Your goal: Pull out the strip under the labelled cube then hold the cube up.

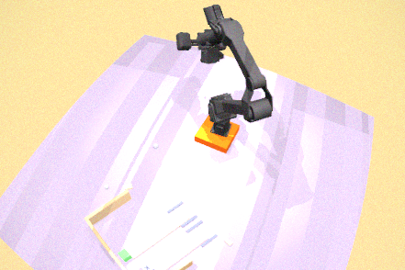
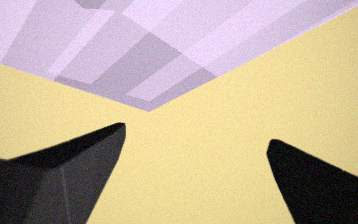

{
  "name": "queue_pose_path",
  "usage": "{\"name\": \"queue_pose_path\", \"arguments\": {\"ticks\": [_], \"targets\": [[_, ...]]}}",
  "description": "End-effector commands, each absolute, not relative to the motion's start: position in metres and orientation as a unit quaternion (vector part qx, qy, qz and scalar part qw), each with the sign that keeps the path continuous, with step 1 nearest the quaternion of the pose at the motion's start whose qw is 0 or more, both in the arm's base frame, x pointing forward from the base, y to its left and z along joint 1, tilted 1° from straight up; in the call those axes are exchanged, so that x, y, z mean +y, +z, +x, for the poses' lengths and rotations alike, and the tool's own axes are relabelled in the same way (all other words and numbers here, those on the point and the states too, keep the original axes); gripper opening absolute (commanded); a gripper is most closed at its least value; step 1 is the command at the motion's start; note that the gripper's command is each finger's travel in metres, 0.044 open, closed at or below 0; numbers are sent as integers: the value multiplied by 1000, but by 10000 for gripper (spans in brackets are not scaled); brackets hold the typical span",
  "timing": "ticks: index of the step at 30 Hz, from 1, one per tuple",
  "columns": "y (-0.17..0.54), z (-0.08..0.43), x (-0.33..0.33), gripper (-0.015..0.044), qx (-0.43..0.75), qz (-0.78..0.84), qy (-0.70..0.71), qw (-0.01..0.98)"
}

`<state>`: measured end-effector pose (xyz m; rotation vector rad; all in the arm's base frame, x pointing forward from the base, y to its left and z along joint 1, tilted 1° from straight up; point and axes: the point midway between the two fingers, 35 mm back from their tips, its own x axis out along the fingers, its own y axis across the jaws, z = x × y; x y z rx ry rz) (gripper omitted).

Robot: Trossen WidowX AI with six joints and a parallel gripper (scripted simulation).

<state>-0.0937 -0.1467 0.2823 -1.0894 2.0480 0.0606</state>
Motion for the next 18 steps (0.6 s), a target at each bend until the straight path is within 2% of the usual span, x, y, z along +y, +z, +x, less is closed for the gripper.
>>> {"name": "queue_pose_path", "arguments": {"ticks": [1, 9, 18], "targets": [[282, -93, -148, 400, 808, -431, 21, 401], [272, -52, -195, 400, 734, -453, -85, 499], [261, 28, -230, 400, 622, -463, -145, 614]]}}
